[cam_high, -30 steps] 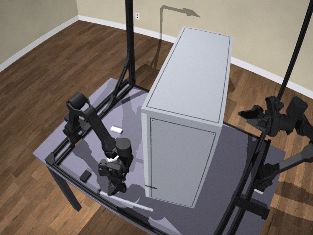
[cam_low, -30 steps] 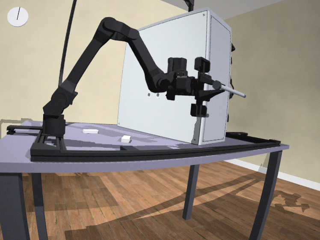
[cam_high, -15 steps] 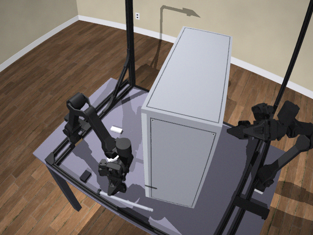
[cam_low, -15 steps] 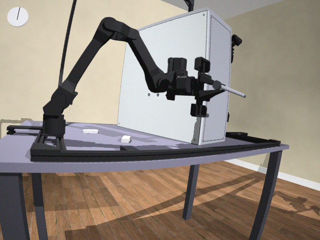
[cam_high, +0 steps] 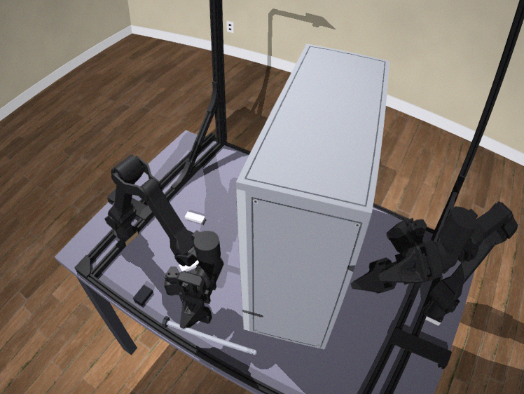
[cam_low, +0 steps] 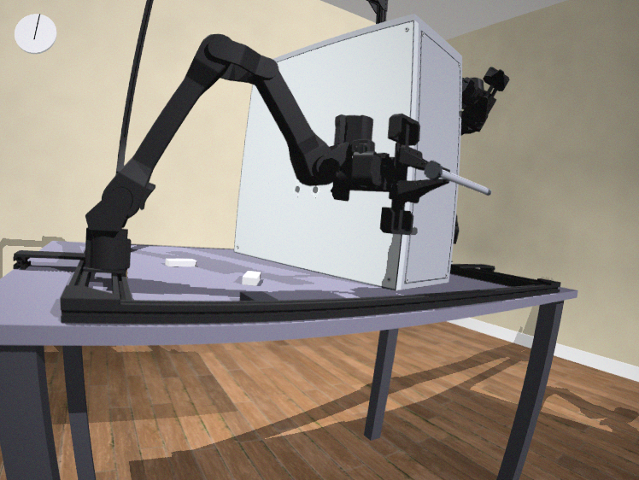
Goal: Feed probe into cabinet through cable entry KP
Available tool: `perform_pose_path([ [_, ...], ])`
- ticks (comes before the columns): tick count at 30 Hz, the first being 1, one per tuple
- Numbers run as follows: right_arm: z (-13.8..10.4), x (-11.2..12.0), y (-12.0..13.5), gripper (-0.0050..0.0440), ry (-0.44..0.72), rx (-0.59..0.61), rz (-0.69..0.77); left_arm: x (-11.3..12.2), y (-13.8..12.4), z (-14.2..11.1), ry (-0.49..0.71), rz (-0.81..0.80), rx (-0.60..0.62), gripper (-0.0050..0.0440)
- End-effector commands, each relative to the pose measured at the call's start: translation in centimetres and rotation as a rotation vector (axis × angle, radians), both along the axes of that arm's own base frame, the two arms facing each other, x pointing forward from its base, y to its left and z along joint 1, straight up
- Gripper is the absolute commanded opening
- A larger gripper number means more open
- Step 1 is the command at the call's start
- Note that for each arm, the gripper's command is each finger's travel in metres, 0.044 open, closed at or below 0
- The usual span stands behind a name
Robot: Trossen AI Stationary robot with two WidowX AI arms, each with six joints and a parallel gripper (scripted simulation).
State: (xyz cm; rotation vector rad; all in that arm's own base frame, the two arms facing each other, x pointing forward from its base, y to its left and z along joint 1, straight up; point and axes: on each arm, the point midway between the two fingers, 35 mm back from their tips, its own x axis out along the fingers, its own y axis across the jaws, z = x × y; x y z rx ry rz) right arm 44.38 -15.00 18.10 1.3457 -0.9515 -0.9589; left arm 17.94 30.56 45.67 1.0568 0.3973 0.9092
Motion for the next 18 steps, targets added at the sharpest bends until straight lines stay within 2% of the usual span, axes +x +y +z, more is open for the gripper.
perform_pose_path([
  [1,0.0,-0.1,0.0,0.0000,-0.006,0.001,-0.004,0.9,2.7,-3.1,0.042,-0.012,-0.048,0.0440],
  [5,0.0,-0.1,0.0,0.0000,-0.006,0.001,-0.004,2.1,6.2,-7.8,0.091,-0.044,-0.121,0.0440],
  [14,0.0,-0.1,0.0,0.0000,-0.006,0.001,-0.004,4.7,10.3,-14.2,0.158,-0.178,-0.123,0.0440],
  [16,0.0,-0.1,0.0,0.0000,-0.006,0.001,-0.004,4.7,10.3,-14.2,0.158,-0.178,-0.123,0.0440],
  [18,0.0,-0.1,0.0,0.0000,-0.006,0.001,-0.004,5.3,10.8,-15.4,0.170,-0.211,-0.113,0.0440],
])
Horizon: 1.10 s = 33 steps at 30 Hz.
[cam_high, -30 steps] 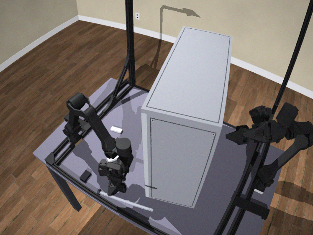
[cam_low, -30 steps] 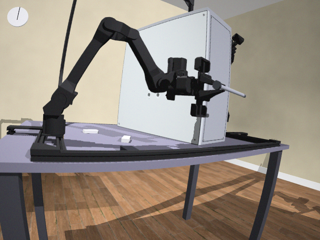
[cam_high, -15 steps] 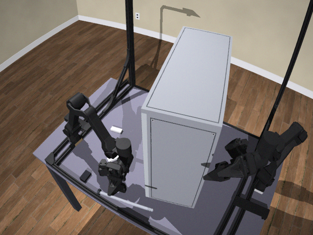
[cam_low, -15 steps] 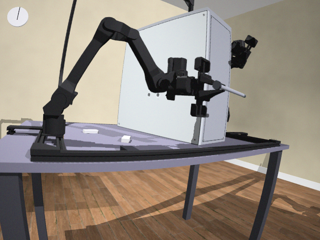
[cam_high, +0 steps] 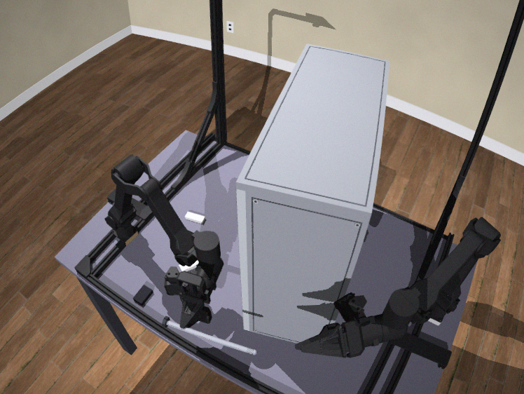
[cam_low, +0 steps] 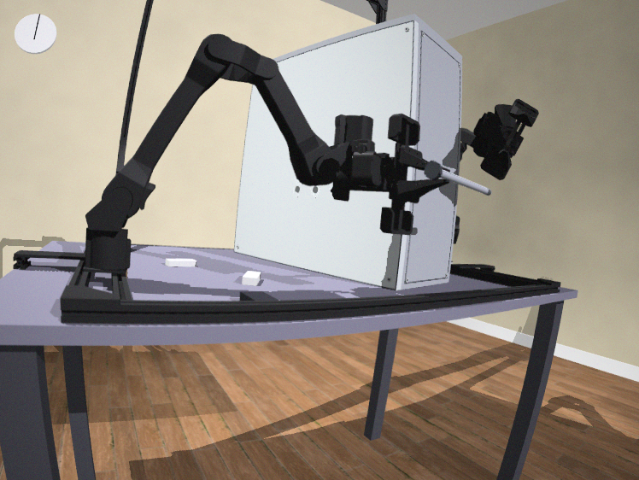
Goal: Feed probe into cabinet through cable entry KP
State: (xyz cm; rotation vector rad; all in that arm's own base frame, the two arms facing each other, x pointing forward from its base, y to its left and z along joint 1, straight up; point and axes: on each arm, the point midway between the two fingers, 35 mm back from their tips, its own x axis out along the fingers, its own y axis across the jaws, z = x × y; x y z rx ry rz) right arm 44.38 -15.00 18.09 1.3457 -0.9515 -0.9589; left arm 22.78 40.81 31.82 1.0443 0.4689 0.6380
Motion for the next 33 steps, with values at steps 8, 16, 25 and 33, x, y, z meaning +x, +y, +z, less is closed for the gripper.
perform_pose_path([
  [8,0.0,-0.1,0.0,0.0000,-0.006,0.001,-0.004,2.3,1.9,-5.9,0.039,-0.165,0.041,0.0440],
  [16,0.0,-0.1,0.0,0.0000,-0.006,0.001,-0.004,3.3,2.2,-9.0,0.054,-0.254,0.072,0.0440],
  [25,0.0,-0.1,0.0,0.0000,-0.006,0.001,-0.004,2.4,3.4,-12.9,0.081,-0.312,0.125,0.0440],
  [33,0.0,-0.1,0.0,0.0000,-0.006,0.001,-0.004,3.0,2.6,-12.6,0.130,-0.355,0.240,0.0440],
])
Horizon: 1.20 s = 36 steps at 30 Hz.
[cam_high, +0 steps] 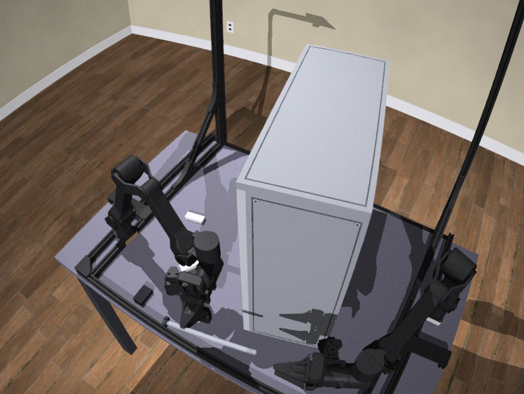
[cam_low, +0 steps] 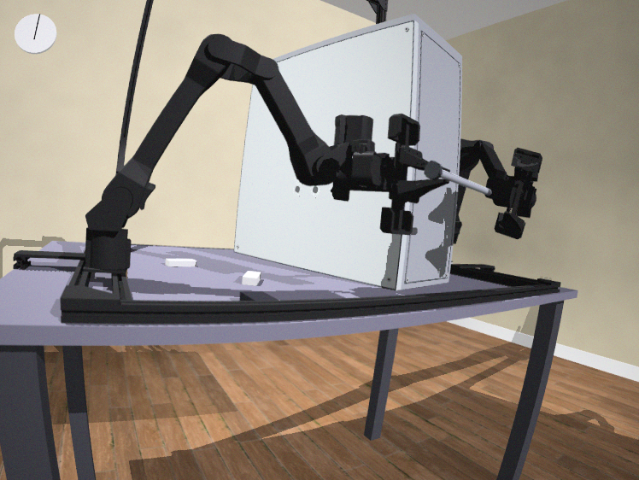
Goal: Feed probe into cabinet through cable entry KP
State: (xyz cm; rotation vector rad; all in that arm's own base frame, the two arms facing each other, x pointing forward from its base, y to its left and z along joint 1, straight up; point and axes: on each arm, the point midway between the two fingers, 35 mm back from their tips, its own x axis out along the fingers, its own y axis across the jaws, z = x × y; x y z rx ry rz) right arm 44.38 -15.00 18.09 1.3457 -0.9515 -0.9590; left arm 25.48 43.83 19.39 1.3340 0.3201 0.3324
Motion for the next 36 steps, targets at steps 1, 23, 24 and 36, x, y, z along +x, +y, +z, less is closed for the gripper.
perform_pose_path([
  [1,0.0,-0.1,0.0,0.0000,-0.007,0.001,-0.004,0.5,-0.6,0.0,0.015,-0.027,0.047,0.0440],
  [23,0.0,-0.1,0.0,0.0000,-0.007,0.001,-0.004,2.6,-2.5,-1.0,0.033,-0.147,0.193,0.0440],
  [24,0.0,-0.1,0.0,0.0000,-0.007,0.001,-0.004,2.5,-2.5,-1.1,0.034,-0.147,0.195,0.0440],
  [36,0.0,-0.1,0.0,0.0000,-0.007,0.001,-0.004,2.2,-2.3,-1.4,0.038,-0.144,0.206,0.0440],
])
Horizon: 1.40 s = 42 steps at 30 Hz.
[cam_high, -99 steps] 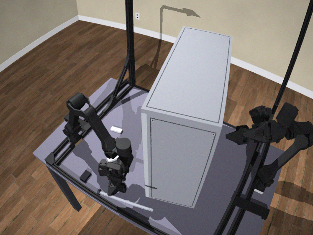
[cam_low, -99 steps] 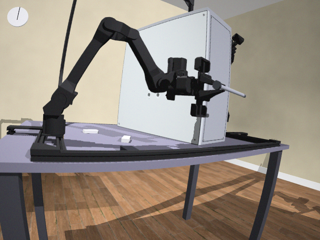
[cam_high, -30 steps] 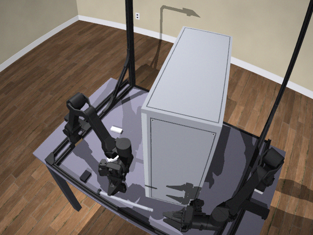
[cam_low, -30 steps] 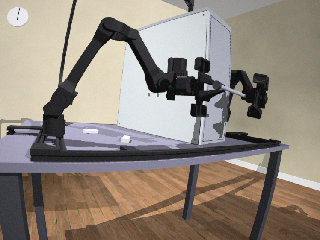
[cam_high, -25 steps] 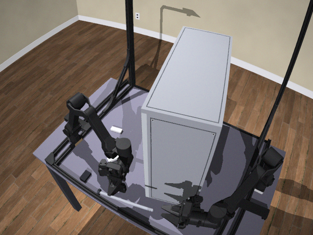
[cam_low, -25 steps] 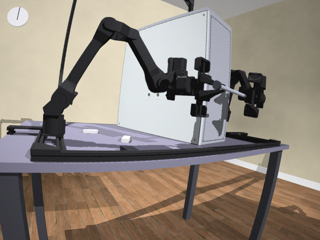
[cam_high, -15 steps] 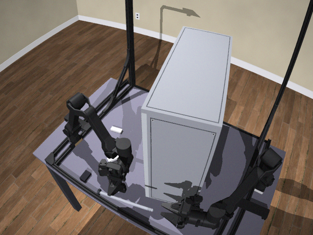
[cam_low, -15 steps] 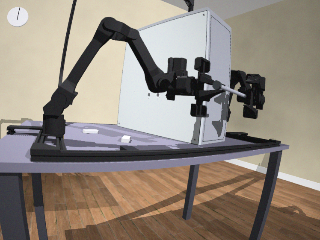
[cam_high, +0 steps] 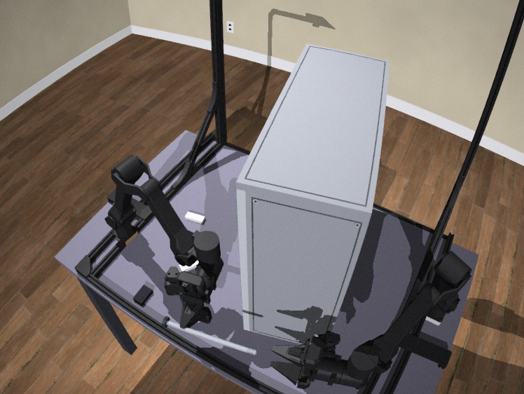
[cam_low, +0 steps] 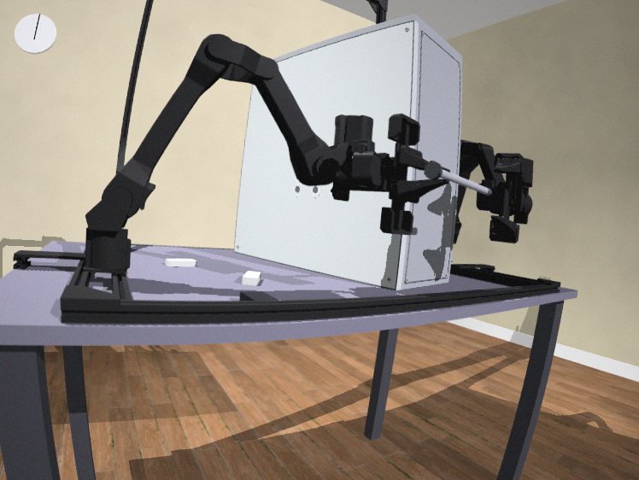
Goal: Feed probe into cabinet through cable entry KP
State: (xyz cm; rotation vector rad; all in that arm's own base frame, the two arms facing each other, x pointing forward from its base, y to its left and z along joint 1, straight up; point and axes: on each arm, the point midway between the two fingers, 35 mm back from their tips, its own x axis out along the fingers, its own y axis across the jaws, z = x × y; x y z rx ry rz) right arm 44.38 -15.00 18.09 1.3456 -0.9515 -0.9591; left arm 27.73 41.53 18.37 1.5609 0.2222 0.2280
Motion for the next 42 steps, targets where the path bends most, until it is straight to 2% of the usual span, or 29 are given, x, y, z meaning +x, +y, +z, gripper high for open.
perform_pose_path([
  [1,0.0,-0.1,0.0,0.0000,-0.007,0.001,-0.004,-0.1,0.0,-0.4,0.003,-0.002,-0.003,0.0440],
  [14,0.0,-0.1,0.0,0.0000,-0.007,0.001,-0.004,0.5,0.2,-0.4,0.003,-0.003,-0.002,0.0440],
  [42,0.0,-0.1,0.0,0.0000,-0.007,0.001,-0.004,4.0,1.2,-0.4,0.003,-0.013,-0.002,0.0440],
])
